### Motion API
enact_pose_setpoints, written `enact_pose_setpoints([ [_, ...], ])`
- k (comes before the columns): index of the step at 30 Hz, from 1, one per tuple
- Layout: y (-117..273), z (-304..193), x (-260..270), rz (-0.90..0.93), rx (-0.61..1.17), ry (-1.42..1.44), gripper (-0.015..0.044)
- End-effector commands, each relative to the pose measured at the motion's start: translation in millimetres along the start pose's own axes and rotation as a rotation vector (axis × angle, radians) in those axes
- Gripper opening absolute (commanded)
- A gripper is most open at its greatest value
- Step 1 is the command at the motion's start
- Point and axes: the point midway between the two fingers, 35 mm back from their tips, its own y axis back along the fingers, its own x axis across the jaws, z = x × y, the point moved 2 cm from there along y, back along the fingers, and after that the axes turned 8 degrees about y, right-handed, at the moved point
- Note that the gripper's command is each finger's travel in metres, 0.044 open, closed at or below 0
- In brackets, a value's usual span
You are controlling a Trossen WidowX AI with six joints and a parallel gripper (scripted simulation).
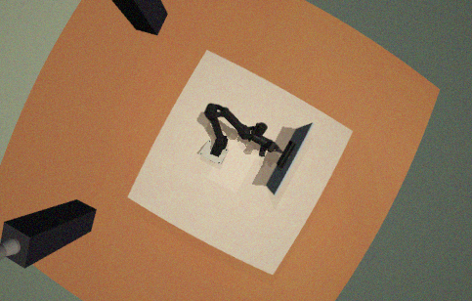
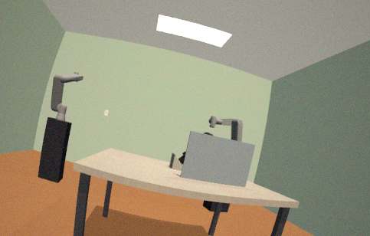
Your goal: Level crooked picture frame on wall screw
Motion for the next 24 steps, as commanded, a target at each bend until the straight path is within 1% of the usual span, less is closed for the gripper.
enact_pose_setpoints([
  [1, -2, -2, 1, 0.003, 0.008, 0.002, 0.0260],
  [11, -4, -2, 1, 0.003, 0.009, 0.002, 0.0260],
  [24, -23, -3, 2, 0.004, 0.009, 0.002, 0.0260],
])
